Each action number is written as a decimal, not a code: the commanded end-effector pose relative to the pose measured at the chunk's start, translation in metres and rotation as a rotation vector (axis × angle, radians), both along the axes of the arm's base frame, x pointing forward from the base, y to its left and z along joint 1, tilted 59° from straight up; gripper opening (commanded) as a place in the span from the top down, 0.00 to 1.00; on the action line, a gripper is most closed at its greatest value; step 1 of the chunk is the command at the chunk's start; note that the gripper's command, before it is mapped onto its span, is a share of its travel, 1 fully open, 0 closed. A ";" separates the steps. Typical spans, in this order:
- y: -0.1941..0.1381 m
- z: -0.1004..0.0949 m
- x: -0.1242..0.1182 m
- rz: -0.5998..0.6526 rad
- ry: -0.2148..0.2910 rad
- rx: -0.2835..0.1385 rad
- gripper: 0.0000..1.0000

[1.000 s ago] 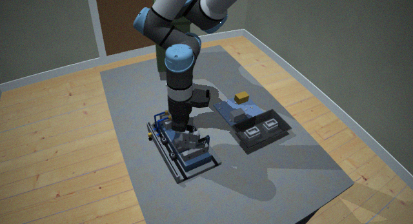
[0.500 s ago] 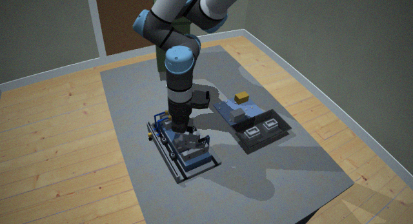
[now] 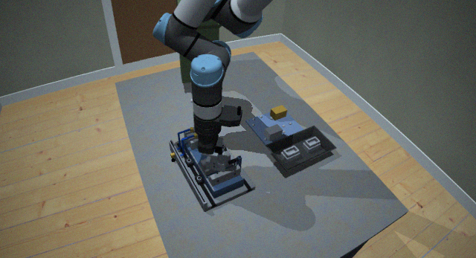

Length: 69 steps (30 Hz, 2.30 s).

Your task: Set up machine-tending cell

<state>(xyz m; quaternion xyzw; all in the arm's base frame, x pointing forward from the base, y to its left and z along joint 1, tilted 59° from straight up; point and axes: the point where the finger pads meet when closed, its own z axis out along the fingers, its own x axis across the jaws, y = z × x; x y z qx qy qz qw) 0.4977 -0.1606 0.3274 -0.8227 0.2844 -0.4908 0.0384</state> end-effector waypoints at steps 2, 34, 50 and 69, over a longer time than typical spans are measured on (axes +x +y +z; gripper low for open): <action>0.000 0.000 0.000 0.000 -0.001 -0.001 0.00; 0.000 0.000 0.001 0.000 -0.001 -0.001 0.00; 0.000 0.000 0.001 0.000 -0.001 -0.001 1.00; 0.000 0.000 0.001 0.000 -0.001 -0.001 1.00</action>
